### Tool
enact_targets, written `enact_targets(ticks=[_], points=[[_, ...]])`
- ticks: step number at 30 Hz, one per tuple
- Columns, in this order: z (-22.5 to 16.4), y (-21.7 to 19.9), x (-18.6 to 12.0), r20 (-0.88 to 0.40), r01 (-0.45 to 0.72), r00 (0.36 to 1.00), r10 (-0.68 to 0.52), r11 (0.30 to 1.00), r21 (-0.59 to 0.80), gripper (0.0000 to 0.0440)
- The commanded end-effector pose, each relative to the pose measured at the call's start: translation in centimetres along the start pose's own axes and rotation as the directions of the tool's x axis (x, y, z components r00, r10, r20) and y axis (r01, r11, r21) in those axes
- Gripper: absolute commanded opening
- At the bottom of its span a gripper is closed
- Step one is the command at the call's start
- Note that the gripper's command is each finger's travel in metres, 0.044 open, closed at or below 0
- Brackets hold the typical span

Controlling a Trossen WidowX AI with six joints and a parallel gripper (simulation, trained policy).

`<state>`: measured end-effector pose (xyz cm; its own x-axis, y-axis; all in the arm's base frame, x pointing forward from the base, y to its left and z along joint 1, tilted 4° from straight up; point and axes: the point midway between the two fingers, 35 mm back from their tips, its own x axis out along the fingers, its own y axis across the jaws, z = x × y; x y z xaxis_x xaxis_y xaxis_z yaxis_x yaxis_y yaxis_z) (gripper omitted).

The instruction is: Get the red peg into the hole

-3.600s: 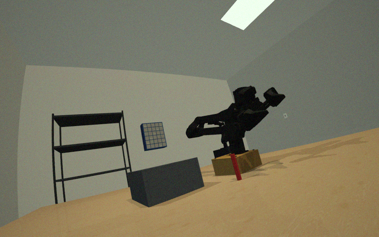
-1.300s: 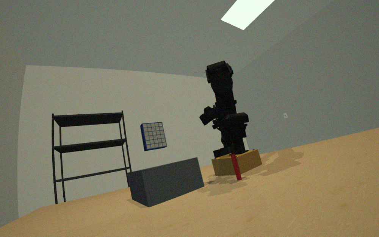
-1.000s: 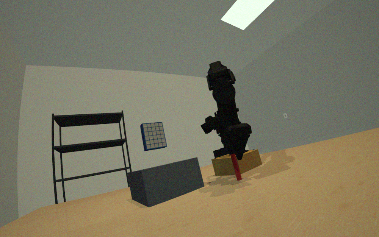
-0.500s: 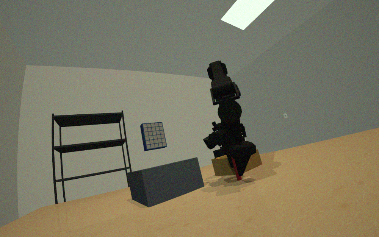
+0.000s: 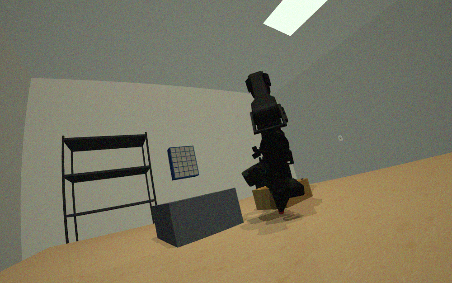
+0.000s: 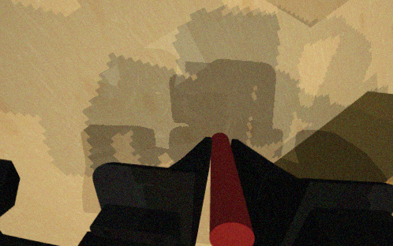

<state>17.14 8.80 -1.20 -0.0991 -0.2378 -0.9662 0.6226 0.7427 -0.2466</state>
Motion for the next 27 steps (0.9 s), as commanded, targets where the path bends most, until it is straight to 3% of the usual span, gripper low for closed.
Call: enact_targets(ticks=[1,15,27], points=[[1.2,0.0,-0.9,0.041,0.011,0.999,-0.011,1.000,0.003,0.0000],[5.1,-1.5,-6.4,0.155,0.015,0.988,-0.021,0.999,0.041,0.0000],[9.8,-3.1,-10.2,0.222,-0.016,0.975,-0.024,0.984,0.176,0.0000]])
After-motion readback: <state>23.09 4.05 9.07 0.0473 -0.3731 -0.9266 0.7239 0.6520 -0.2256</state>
